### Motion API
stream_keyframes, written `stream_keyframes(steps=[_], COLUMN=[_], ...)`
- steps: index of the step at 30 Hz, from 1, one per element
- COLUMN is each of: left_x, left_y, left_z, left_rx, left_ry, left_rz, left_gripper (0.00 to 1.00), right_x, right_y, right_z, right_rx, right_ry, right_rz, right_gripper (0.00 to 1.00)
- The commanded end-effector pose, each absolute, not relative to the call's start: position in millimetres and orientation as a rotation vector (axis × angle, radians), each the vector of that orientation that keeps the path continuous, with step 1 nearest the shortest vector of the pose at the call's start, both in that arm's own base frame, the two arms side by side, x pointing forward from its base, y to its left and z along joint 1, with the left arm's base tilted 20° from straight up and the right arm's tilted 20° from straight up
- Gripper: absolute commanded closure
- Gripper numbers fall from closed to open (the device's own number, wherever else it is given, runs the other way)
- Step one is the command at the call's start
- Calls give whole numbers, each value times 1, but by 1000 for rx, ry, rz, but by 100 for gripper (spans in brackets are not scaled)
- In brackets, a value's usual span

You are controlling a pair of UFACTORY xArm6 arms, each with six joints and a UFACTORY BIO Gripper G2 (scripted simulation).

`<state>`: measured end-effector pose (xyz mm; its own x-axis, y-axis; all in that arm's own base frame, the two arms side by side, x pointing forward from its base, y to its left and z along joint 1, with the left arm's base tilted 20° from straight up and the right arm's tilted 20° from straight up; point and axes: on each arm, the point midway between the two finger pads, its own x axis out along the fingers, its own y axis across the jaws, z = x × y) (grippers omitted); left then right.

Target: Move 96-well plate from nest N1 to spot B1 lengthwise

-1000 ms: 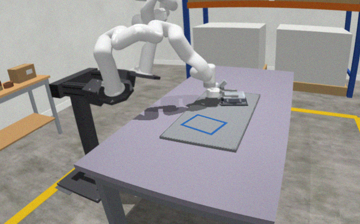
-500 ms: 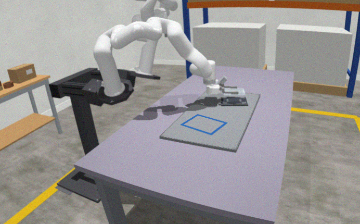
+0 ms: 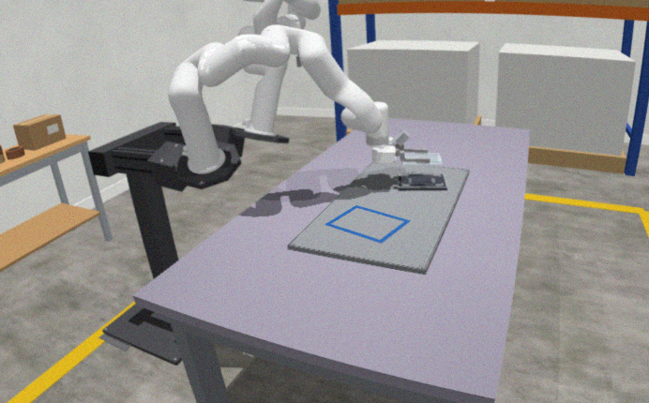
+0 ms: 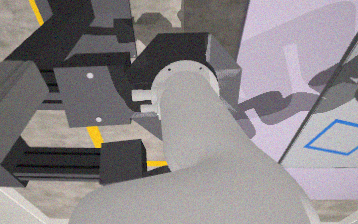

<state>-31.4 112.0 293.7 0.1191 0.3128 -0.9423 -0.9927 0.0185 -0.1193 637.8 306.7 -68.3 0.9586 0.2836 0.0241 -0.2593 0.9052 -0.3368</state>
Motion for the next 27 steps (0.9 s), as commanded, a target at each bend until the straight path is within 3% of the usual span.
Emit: stream_keyframes(steps=[1,16,27], left_x=[-31,-31,-31], left_y=[112,112,112], left_z=[294,294,294], left_rx=[-1026,-1026,-1026], left_ry=[886,886,886], left_rz=[1256,1256,1256], left_gripper=[0,0,0], right_x=[638,638,628], right_y=[311,311,277], right_z=[-58,-57,-48], right_rx=[-335,-335,-314], right_ry=[-79,-79,-138], right_rz=[281,281,-82], right_gripper=[100,100,100])
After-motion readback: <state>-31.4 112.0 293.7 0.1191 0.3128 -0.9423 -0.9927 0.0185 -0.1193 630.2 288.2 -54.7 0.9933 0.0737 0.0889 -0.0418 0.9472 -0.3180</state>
